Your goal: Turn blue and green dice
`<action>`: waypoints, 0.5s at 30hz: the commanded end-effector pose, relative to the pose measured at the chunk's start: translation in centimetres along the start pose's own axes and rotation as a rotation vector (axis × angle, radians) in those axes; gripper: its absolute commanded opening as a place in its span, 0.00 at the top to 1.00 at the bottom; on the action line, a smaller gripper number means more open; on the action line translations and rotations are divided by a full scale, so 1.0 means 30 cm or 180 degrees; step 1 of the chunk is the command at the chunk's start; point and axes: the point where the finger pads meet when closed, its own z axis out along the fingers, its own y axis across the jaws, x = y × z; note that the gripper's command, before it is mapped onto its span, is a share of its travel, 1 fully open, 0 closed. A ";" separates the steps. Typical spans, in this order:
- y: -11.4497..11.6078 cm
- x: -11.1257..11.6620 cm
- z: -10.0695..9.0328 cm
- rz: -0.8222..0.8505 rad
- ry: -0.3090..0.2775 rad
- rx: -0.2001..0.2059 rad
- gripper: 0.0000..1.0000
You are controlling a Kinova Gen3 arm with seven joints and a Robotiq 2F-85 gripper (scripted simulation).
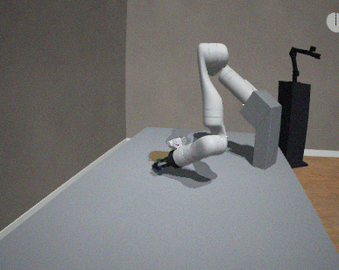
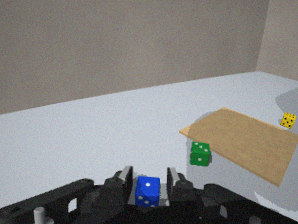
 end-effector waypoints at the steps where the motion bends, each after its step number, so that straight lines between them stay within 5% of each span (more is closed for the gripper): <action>1: -0.002 0.002 -0.004 0.0005 0.0000 0.0002 0.65; 15: -0.002 0.002 -0.123 0.0005 0.0000 0.0002 0.65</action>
